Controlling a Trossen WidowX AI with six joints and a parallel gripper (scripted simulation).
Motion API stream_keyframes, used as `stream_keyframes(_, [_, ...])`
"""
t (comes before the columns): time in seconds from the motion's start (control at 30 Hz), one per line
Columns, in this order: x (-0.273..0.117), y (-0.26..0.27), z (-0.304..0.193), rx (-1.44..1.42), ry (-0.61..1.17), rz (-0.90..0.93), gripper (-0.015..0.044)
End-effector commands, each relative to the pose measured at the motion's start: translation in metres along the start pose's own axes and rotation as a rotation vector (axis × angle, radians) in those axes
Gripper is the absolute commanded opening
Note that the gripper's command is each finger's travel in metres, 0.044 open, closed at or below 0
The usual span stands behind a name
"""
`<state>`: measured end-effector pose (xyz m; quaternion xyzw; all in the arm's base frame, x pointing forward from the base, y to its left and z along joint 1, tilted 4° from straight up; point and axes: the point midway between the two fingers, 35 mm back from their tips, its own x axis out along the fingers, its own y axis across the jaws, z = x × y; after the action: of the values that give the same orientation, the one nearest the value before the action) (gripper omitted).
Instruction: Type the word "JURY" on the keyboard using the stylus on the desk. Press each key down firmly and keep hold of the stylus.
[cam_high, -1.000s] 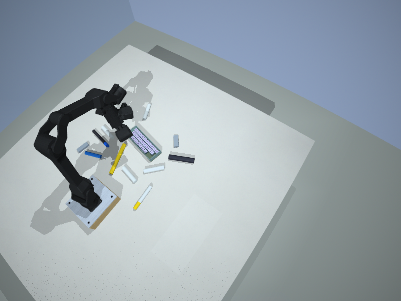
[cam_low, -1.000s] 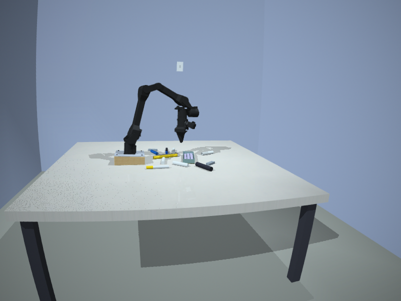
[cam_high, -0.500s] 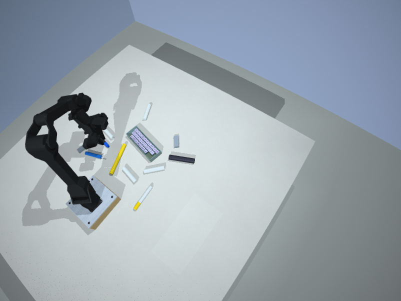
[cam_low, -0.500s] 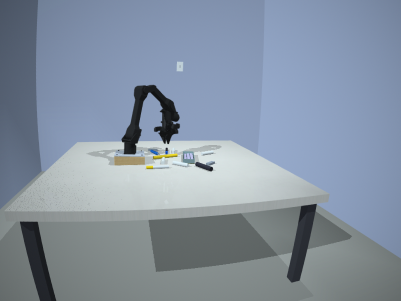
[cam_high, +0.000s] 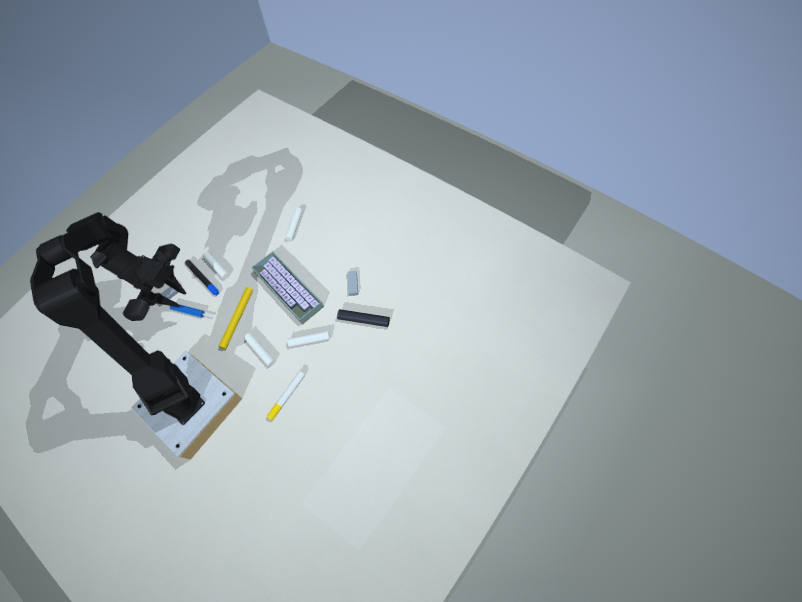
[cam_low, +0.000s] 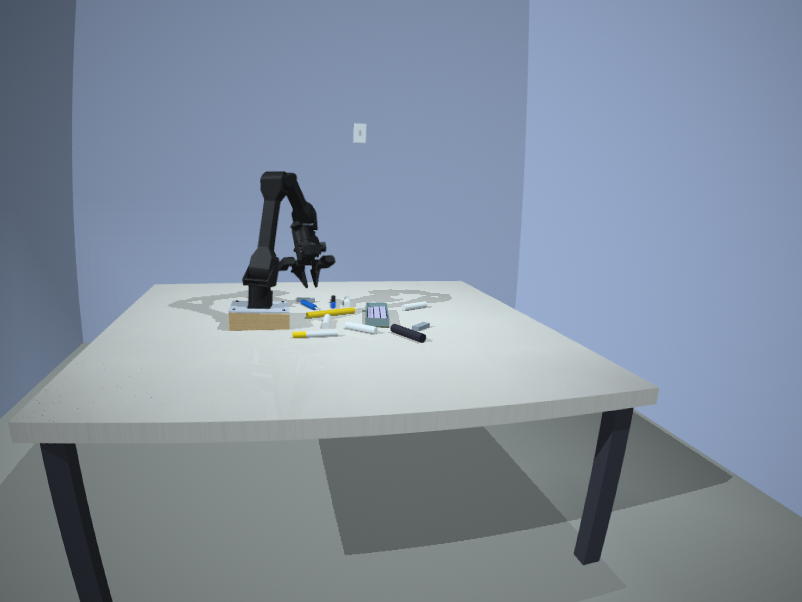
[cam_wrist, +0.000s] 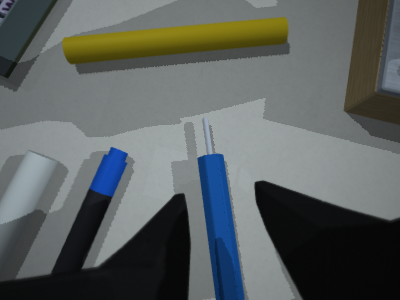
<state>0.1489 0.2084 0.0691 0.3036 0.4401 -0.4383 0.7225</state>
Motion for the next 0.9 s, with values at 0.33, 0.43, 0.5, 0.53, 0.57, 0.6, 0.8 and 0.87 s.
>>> stream_keyframes(0.33, [0.007, -0.003, -0.002, 0.031, -0.026, 0.004, 0.015])
stream_keyframes(0.43, [0.009, -0.003, -0.003, 0.031, -0.026, 0.004, 0.015])
stream_keyframes(0.5, [0.009, -0.003, -0.003, 0.031, -0.026, 0.004, 0.015])
stream_keyframes(0.53, [0.01, -0.003, -0.004, 0.031, -0.026, 0.004, 0.015])
stream_keyframes(0.57, [0.011, -0.003, -0.004, 0.031, -0.026, 0.004, 0.015])
stream_keyframes(0.6, [0.011, -0.003, -0.004, 0.031, -0.026, 0.004, 0.015])
stream_keyframes(0.8, [0.013, -0.003, -0.007, 0.031, -0.026, 0.004, 0.015])
stream_keyframes(0.87, [0.014, -0.003, -0.007, 0.031, -0.026, 0.003, 0.015])
